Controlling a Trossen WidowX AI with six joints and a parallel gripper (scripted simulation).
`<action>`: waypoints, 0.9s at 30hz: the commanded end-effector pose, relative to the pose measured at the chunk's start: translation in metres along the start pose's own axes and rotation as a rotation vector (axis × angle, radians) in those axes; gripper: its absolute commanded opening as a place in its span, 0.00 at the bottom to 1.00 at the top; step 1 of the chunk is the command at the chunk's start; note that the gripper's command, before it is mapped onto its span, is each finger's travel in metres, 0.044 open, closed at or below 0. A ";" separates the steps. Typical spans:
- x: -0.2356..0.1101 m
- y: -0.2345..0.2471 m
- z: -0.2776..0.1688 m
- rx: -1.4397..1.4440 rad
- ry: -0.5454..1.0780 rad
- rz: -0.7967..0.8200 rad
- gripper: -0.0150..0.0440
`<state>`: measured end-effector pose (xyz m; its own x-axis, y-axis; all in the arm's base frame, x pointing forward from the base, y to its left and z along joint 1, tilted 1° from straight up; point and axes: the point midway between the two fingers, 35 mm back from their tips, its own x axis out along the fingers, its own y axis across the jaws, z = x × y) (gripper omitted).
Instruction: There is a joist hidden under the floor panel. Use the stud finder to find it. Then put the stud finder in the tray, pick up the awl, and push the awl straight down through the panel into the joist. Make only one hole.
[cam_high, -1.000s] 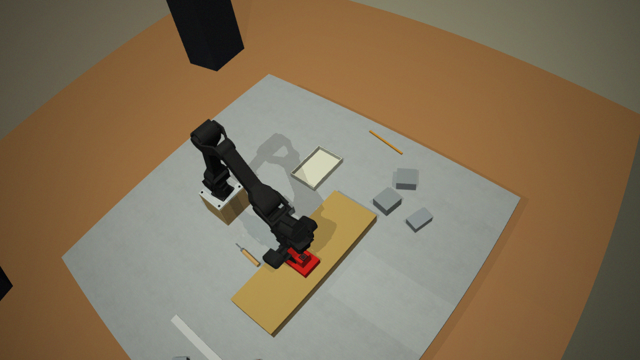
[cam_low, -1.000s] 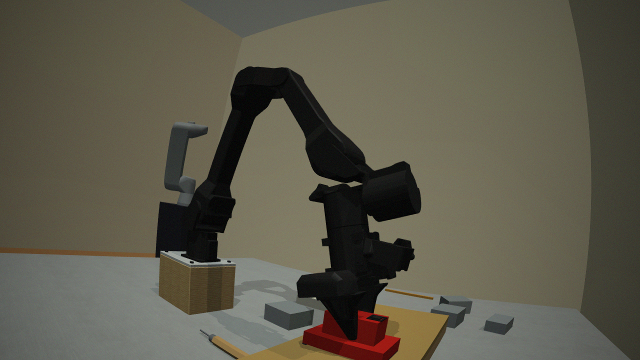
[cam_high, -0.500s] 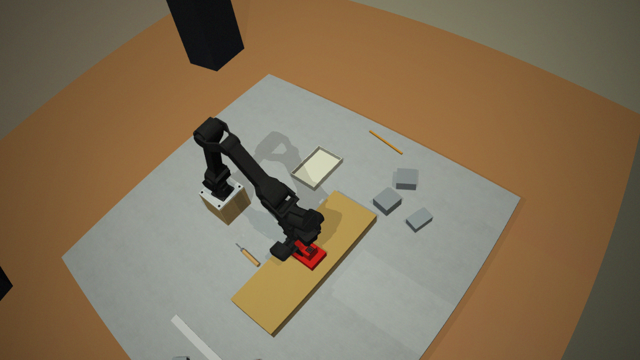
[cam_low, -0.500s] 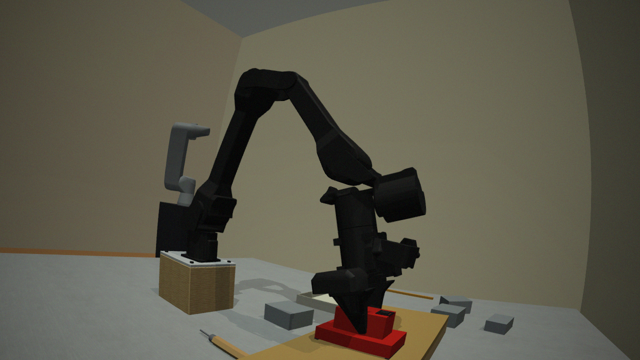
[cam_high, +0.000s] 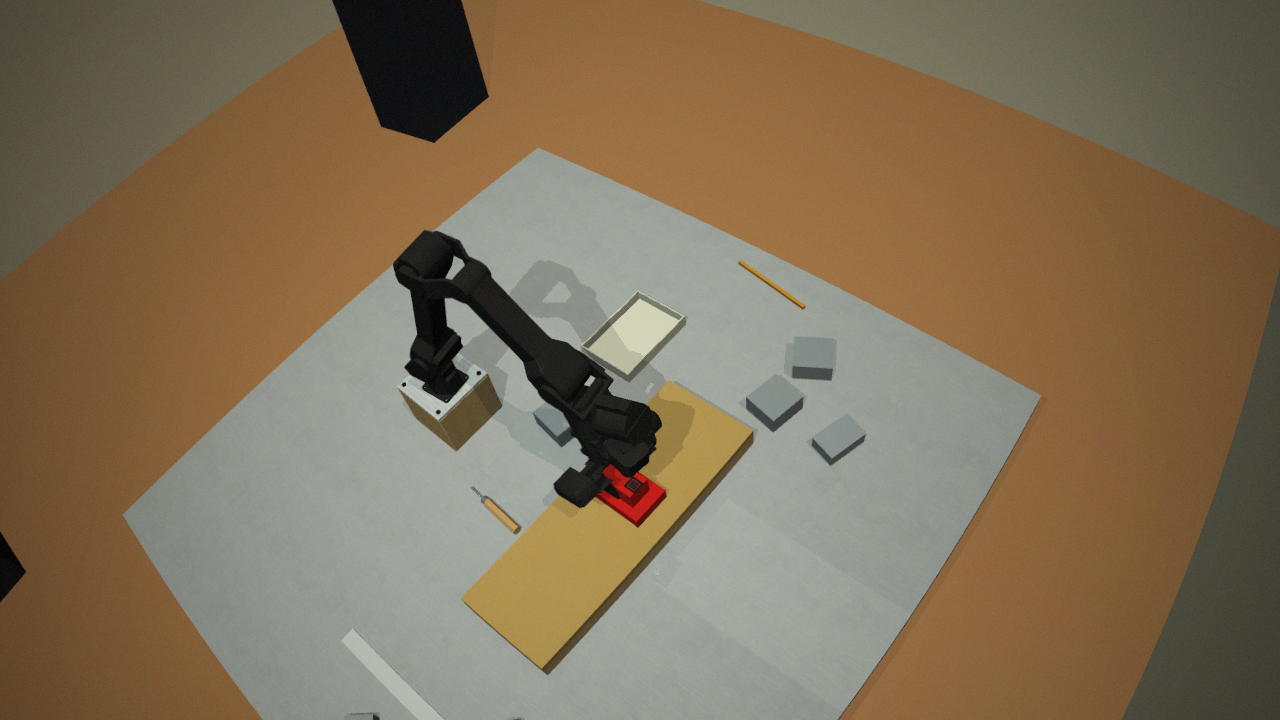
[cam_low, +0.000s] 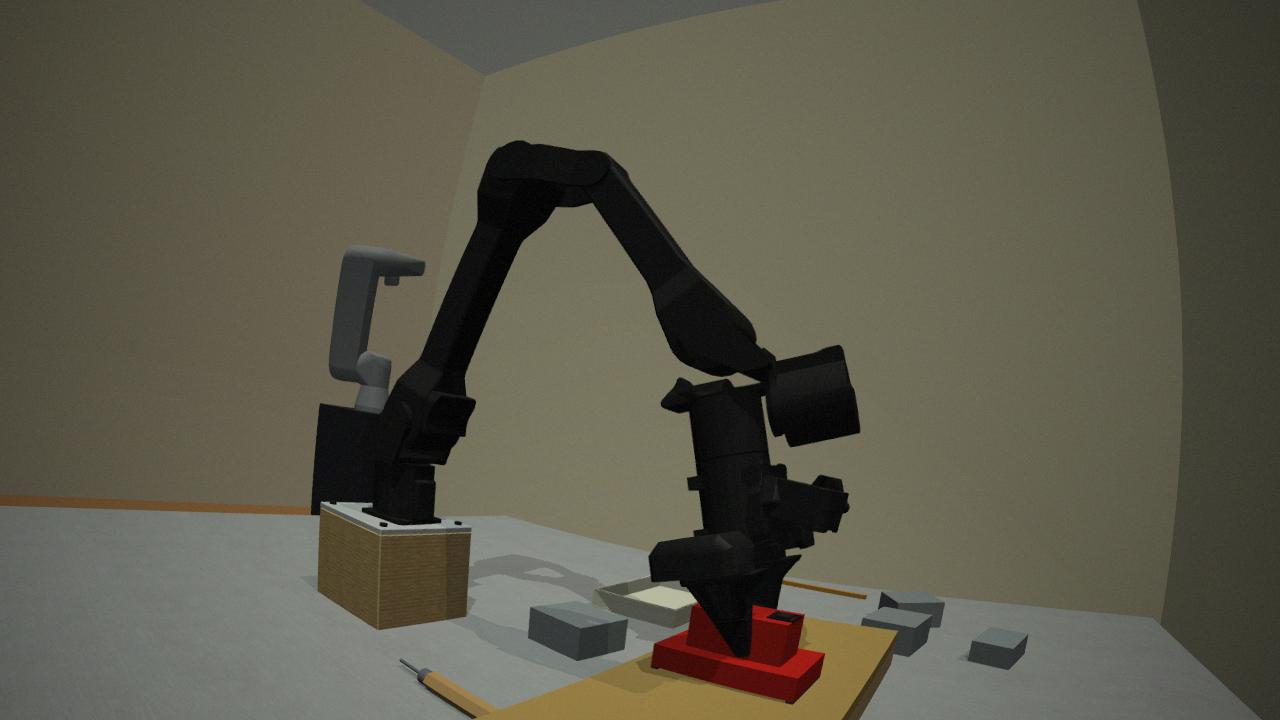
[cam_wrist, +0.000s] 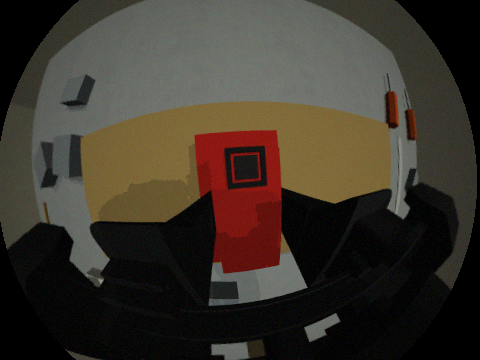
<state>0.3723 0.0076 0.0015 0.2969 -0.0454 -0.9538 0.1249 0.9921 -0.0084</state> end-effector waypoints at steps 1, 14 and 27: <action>0.000 0.012 -0.001 -0.003 0.003 0.010 0.25; 0.000 0.040 -0.001 -0.003 0.003 0.012 0.25; -0.001 0.068 -0.001 -0.002 0.003 0.015 0.25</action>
<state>0.3789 0.0654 0.0020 0.2982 -0.0381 -0.9538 0.1238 0.9923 -0.0010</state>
